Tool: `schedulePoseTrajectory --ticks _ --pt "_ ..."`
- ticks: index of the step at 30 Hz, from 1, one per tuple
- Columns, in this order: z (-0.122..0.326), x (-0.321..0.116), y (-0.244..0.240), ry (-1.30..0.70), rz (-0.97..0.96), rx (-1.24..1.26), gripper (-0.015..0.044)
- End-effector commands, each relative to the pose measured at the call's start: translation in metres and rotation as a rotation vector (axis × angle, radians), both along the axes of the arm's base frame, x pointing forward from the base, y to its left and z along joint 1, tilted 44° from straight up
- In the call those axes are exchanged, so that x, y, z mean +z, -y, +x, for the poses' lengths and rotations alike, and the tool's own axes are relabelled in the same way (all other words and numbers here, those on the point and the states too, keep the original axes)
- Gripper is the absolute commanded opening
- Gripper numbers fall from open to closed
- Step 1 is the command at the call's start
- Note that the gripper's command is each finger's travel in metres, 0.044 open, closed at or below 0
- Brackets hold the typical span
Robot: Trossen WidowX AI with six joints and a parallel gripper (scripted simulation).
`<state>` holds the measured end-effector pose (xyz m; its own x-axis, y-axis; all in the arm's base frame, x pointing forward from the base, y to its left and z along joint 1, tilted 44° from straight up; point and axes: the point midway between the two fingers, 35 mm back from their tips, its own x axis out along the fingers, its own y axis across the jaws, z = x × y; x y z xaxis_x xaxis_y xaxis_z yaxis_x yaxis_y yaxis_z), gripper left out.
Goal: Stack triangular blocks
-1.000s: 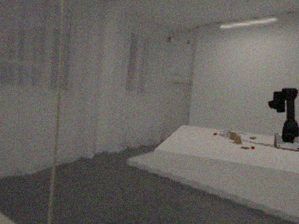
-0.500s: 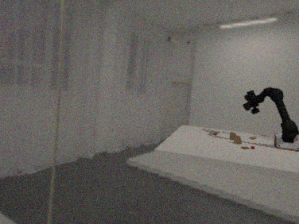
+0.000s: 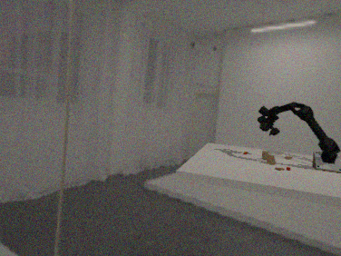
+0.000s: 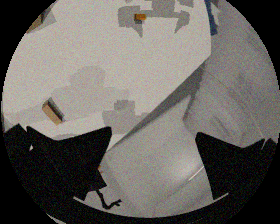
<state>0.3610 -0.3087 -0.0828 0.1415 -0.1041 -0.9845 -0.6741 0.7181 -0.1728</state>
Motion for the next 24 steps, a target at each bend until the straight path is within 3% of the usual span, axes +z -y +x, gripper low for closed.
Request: schedulePoseTrajectory --ticks 1,14,24 --pt "0.028 0.026 -0.063 -0.057 0.159 0.076 0.0440" --pt "0.039 0.108 -0.230 -0.328 0.507 0.227 0.0440" --pt "0.037 0.116 -0.243 -0.356 0.531 0.235 0.0440"
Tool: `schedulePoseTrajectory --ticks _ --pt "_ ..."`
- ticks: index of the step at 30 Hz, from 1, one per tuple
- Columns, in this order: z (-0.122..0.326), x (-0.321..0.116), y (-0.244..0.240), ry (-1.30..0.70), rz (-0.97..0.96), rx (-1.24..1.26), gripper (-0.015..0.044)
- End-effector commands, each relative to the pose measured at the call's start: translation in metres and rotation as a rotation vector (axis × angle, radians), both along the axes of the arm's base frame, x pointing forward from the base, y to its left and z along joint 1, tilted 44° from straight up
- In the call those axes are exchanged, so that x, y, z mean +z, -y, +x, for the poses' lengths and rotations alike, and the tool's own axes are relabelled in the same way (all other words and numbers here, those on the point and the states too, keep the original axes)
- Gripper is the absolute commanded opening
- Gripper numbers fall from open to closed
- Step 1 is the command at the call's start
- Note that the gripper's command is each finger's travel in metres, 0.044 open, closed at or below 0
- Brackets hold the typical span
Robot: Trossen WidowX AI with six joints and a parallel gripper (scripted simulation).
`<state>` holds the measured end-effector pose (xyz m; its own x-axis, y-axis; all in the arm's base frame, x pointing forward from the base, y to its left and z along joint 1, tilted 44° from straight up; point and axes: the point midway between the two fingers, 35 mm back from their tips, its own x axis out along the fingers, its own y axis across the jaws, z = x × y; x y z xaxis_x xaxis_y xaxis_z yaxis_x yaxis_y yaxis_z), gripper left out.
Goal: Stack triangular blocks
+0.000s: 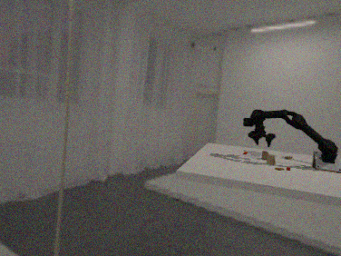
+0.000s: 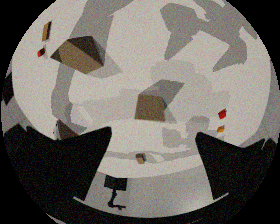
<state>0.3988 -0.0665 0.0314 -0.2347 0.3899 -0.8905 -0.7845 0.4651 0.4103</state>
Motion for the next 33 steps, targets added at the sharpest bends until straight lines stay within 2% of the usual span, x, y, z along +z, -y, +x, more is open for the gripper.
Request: schedulePoseTrajectory --ticks 1,33 --pt "-0.001 0.001 -0.001 -0.013 0.008 -0.013 0.0440" --pt "-0.010 -0.046 -0.021 -0.013 0.008 -0.015 0.0440"
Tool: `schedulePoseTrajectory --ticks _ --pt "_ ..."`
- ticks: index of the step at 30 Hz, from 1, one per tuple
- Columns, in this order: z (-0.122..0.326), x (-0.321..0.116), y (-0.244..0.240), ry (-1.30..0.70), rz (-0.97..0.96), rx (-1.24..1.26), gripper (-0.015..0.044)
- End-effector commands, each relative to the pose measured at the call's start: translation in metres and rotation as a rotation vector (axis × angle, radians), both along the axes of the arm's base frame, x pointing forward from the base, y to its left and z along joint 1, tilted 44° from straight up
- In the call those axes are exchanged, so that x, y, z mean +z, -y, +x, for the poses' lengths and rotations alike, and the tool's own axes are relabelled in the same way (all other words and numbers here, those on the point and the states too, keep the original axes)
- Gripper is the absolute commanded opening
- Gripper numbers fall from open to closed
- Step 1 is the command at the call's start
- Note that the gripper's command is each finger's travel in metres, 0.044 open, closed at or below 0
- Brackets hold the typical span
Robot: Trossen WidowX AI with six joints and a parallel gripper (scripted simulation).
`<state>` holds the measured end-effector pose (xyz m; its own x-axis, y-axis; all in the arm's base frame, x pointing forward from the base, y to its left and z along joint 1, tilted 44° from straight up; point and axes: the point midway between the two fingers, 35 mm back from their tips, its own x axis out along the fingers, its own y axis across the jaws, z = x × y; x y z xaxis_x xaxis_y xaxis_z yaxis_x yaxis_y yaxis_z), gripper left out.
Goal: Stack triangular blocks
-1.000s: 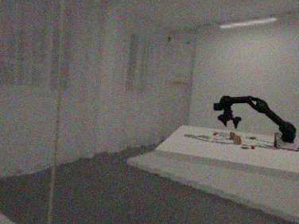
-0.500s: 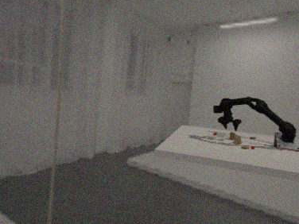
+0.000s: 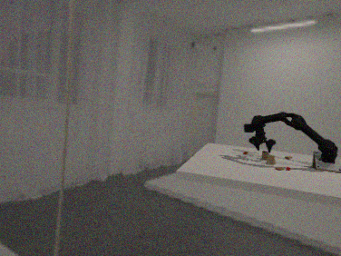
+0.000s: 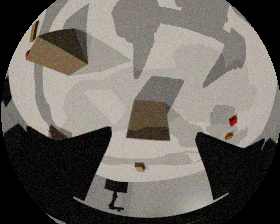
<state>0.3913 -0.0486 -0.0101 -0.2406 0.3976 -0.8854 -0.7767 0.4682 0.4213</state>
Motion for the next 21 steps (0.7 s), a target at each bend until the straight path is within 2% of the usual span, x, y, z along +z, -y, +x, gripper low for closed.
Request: schedulePoseTrajectory --ticks 1,21 --pt "-0.002 -0.006 -0.003 -0.002 0.002 -0.007 0.0440" --pt "-0.014 -0.034 -0.017 -0.003 0.003 -0.006 0.0440"
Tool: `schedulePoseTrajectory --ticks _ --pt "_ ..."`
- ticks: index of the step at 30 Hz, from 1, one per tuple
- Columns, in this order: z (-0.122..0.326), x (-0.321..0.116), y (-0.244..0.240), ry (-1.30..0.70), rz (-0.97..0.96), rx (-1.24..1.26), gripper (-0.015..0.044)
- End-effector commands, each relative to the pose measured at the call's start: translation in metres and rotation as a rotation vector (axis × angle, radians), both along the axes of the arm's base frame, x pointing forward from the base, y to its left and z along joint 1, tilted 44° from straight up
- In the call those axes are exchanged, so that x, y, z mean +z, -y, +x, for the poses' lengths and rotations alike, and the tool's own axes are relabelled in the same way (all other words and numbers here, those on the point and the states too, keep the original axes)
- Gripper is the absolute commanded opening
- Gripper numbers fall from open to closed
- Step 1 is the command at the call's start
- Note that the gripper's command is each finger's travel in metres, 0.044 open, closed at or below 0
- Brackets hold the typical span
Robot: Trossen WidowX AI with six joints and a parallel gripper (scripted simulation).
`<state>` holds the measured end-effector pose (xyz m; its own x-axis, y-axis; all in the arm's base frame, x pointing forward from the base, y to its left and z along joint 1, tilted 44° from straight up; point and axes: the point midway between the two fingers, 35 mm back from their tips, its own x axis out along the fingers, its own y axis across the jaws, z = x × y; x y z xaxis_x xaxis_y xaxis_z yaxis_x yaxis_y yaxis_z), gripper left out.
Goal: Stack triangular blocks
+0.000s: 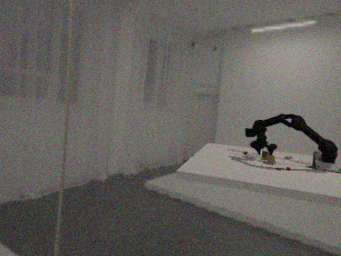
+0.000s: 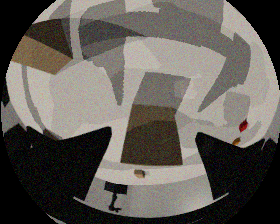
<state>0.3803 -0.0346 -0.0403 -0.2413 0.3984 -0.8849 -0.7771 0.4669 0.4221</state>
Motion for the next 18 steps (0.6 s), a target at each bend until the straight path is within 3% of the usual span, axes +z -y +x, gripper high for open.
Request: schedulePoseTrajectory --ticks 1,10,18 --pt "-0.003 -0.005 -0.004 -0.003 0.002 -0.007 0.0440" --pt "-0.009 -0.015 -0.009 -0.003 0.002 -0.006 0.0440" --pt "-0.009 -0.015 -0.009 -0.003 0.002 -0.006 0.0230"
